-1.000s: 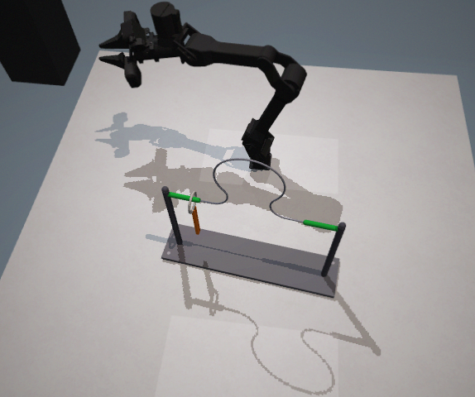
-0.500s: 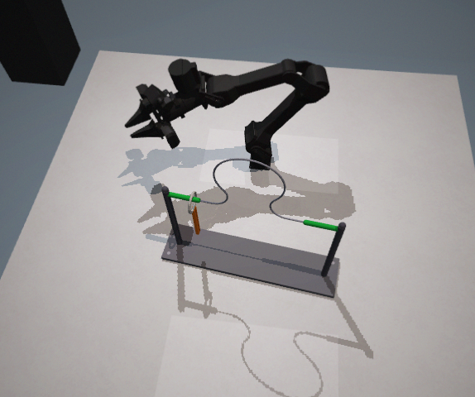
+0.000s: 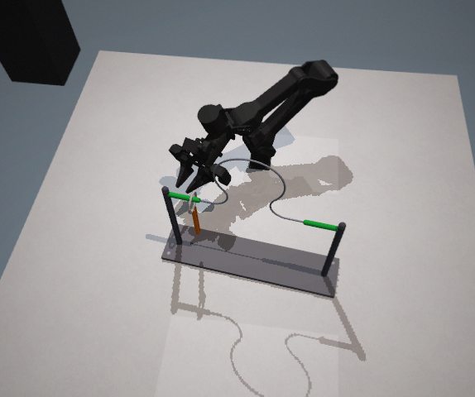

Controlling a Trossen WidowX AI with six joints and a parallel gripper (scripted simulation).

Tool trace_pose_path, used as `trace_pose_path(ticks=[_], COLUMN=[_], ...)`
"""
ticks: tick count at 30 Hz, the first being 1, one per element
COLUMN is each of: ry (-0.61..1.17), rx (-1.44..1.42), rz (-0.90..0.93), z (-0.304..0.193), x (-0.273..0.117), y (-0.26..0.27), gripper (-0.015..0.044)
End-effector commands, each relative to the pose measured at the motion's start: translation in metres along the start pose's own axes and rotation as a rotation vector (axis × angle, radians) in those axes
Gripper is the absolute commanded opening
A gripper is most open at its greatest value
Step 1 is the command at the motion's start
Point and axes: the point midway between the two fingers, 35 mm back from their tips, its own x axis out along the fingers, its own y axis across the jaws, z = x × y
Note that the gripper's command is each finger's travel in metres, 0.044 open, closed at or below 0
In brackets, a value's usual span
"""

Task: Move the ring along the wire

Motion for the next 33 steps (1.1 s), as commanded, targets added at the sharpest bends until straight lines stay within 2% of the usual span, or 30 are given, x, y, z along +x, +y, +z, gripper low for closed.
trace_pose_path(ticks=[1, 4, 8, 26, 33], ry=[0.045, 0.080, 0.089, -0.052, -0.059], rx=[0.037, 0.060, 0.066, -0.237, -0.250], rz=[0.105, 0.180, 0.198, 0.358, 0.364], z=[-0.038, -0.065, -0.071, -0.029, -0.027], x=[-0.002, -0.006, -0.007, 0.022, 0.024], y=[0.024, 0.040, 0.044, 0.060, 0.061], gripper=[0.0160, 0.0160, 0.0160, 0.0160, 0.0160])
